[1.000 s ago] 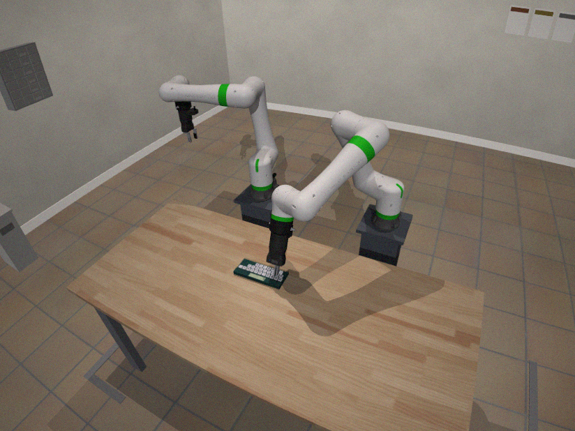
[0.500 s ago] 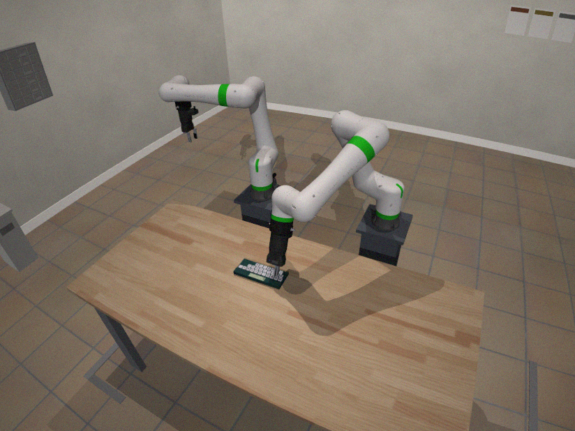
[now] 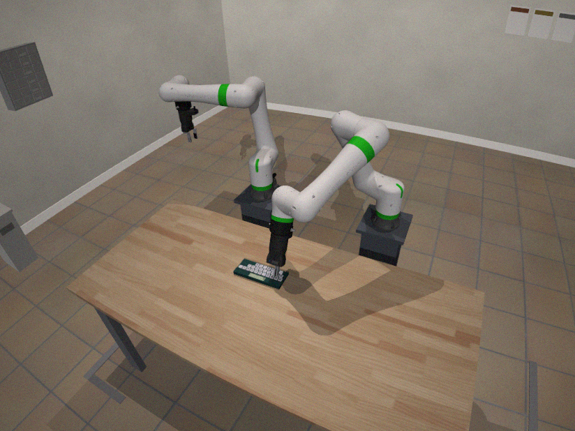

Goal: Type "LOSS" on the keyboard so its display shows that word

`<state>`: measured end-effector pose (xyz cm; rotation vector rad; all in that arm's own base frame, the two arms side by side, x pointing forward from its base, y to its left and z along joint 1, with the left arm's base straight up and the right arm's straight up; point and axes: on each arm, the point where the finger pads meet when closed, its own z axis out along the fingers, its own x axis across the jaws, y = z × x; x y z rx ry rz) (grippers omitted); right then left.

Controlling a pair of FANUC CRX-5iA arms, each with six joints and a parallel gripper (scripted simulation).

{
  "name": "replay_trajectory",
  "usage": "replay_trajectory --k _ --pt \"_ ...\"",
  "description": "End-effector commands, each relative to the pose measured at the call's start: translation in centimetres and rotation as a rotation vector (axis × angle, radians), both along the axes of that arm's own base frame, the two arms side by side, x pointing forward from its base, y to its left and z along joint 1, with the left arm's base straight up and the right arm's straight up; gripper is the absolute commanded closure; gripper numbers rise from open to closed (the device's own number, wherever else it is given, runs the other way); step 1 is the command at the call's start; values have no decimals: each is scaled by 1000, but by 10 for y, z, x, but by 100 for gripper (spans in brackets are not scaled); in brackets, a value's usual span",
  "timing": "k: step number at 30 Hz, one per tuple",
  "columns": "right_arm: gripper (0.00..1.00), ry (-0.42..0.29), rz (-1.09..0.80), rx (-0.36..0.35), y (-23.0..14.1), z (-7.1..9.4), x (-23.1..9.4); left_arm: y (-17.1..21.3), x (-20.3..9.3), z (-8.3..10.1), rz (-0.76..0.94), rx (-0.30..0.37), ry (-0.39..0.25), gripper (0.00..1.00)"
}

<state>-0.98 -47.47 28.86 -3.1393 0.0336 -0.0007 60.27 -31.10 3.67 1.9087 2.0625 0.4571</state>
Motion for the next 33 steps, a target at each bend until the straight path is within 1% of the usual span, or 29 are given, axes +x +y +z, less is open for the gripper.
replay_trajectory --k 1,13,18,24,33 --pt "0 0 0 -2 0 1 0 -1 1 1 0 -2 -2 100" --pt "0 0 0 -2 0 1 0 -1 1 0 0 -2 -2 100" --pt "0 0 0 -2 0 1 0 -1 1 2 0 -2 -2 100" --pt "0 0 0 -2 0 1 0 -1 1 10 0 -2 -2 100" --pt "0 0 0 -2 0 1 0 -6 4 11 0 -2 -2 100"
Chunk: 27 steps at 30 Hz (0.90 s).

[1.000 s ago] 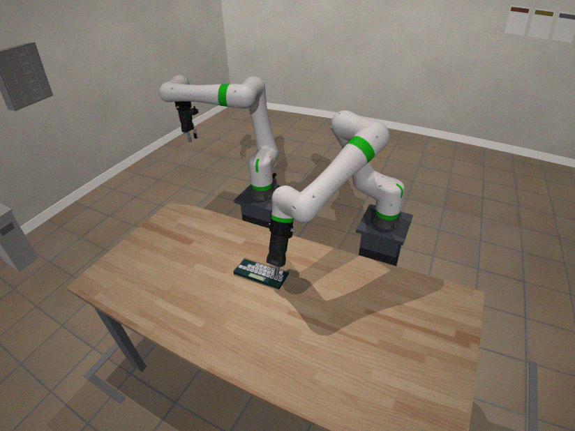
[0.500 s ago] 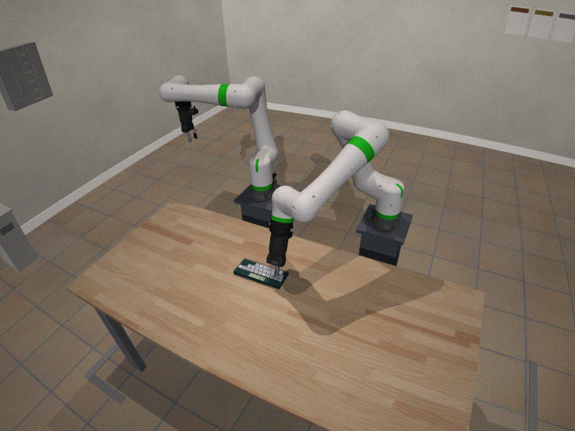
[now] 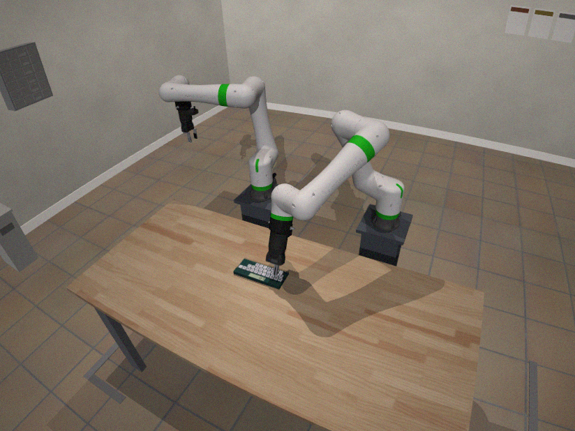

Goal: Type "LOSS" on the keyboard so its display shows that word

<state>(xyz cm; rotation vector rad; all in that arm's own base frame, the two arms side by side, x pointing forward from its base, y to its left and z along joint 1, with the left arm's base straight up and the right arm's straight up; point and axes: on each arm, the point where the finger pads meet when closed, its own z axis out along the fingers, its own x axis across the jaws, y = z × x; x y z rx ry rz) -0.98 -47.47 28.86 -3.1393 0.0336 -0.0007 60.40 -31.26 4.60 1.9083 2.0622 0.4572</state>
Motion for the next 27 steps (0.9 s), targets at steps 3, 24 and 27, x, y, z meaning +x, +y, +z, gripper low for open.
replay_trajectory --k 3,24,27 --pt "0 0 0 -2 0 1 0 -6 4 1 0 -1 -2 100" --pt "0 0 0 -2 0 1 0 -32 22 1 0 -2 -2 100" --pt "0 0 0 -2 0 1 0 -32 22 -1 0 -2 -2 100"
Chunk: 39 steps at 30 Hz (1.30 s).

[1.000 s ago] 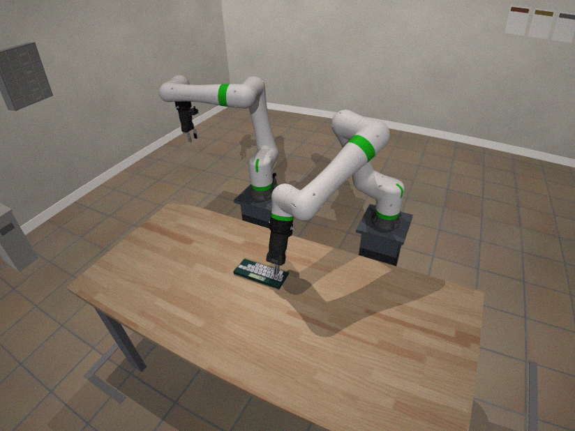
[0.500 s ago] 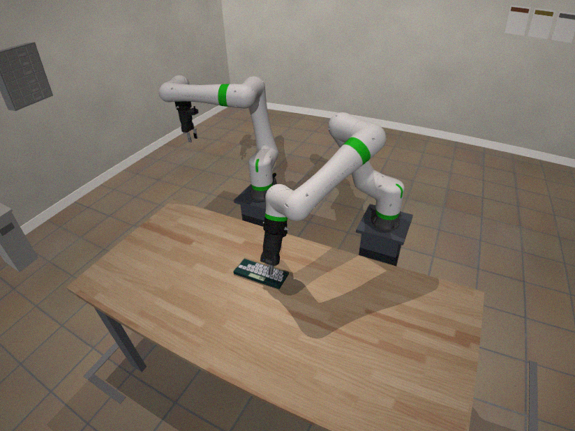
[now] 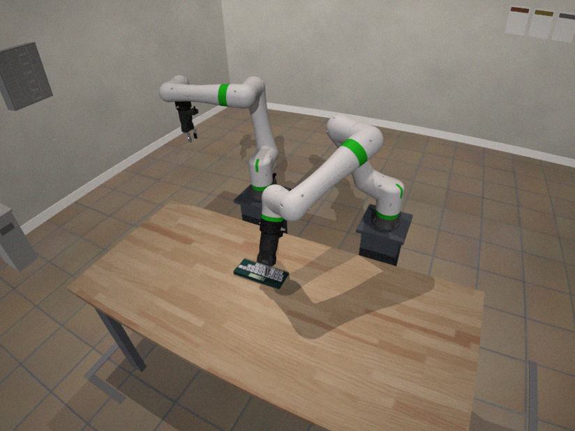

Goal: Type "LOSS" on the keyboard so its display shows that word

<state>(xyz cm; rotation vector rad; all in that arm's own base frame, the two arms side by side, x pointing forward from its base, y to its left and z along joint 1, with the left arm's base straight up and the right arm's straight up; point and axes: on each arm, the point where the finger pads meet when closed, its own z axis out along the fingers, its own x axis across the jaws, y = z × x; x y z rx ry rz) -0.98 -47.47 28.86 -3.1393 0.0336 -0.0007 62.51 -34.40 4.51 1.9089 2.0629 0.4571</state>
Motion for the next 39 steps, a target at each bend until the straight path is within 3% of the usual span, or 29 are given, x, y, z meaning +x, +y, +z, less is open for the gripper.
replay_trajectory --k 1,39 --pt "0 0 0 -2 0 1 0 -1 1 0 0 -2 -3 100" --pt "0 0 0 -2 0 1 0 -1 1 -7 0 -2 -3 100"
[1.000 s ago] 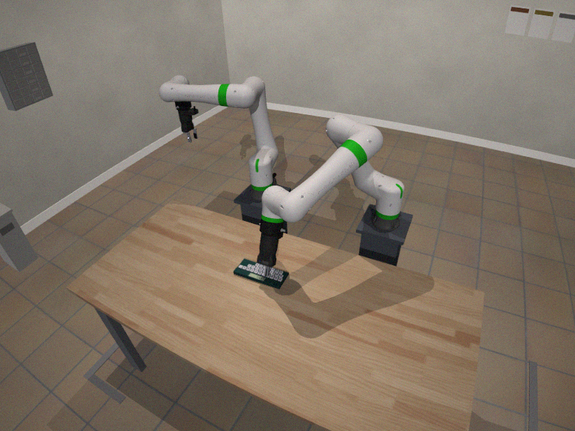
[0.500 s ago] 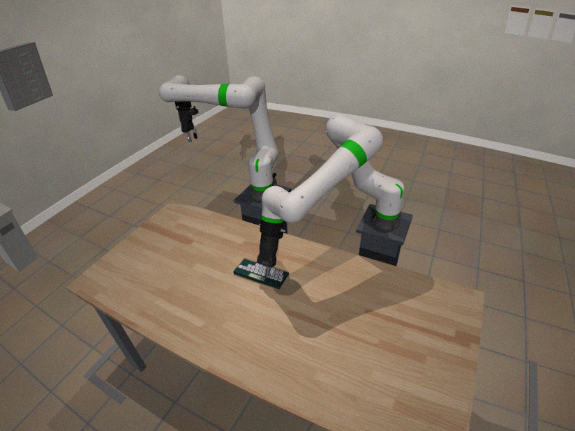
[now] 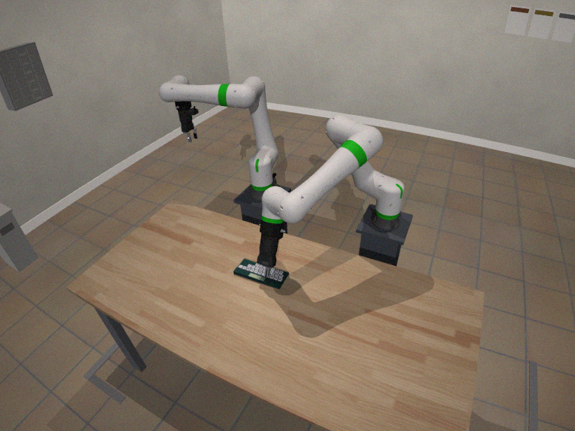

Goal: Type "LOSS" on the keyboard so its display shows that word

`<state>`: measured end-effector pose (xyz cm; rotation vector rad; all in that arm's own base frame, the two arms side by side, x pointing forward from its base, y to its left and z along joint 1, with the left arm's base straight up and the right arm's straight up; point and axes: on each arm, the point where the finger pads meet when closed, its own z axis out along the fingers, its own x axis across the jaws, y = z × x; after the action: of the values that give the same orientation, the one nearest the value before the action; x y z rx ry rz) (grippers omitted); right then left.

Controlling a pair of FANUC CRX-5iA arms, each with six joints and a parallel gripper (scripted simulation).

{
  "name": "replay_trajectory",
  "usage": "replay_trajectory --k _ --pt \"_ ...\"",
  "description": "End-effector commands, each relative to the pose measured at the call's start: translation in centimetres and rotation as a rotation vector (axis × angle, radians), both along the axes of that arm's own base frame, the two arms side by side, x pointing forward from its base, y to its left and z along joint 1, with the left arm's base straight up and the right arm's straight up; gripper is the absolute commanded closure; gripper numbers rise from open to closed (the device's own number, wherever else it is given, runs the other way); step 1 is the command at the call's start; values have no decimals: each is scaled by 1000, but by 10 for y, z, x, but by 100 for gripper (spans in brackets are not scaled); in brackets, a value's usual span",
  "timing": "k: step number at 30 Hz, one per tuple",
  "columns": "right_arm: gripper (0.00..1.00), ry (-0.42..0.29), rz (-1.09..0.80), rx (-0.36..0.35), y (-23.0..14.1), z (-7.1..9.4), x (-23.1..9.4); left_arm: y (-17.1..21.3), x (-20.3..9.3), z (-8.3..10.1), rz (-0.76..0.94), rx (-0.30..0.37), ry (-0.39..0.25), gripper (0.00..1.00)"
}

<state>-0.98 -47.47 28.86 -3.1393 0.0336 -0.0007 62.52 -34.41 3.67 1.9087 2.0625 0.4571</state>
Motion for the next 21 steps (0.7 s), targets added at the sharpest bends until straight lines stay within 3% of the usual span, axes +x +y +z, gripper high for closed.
replay_trajectory --k 1,21 --pt "0 0 0 -2 0 1 0 -1 1 1 0 -2 -2 100" --pt "0 0 0 -2 0 1 0 -1 1 7 0 -2 -2 100"
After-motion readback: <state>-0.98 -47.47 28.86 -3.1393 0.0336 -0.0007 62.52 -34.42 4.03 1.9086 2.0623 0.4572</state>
